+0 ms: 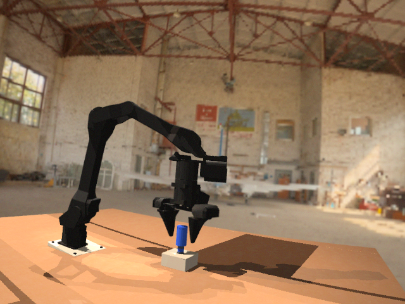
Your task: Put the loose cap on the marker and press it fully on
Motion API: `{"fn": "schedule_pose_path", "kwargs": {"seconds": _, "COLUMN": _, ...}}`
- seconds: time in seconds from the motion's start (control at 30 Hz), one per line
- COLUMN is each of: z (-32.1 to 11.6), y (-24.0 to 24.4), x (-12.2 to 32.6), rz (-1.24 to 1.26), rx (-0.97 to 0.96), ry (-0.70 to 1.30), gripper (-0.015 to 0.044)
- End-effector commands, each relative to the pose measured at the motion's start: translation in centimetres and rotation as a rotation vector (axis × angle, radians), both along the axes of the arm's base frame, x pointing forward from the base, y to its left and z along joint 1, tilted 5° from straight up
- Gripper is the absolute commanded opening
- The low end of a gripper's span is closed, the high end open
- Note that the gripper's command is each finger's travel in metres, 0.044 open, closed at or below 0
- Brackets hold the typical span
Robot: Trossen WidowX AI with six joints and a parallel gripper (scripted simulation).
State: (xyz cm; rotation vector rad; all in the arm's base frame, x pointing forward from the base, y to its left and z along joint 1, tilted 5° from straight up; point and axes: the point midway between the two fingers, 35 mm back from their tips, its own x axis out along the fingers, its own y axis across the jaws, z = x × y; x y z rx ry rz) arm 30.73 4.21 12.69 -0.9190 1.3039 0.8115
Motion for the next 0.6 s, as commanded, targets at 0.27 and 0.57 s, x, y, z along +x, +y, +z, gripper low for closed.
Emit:
{"fn": "schedule_pose_path", "kwargs": {"seconds": 0.27, "z": 7.3, "y": 0.1, "x": -0.7, "rz": 0.0, "rx": 0.0, "ry": 0.0, "gripper": 0.044}}
{"fn": "schedule_pose_path", "kwargs": {"seconds": 0.57, "z": 7.2, "y": 0.1, "x": -0.8, "rz": -0.322, "rx": 0.034, "ry": -0.004, "gripper": 0.0309}}
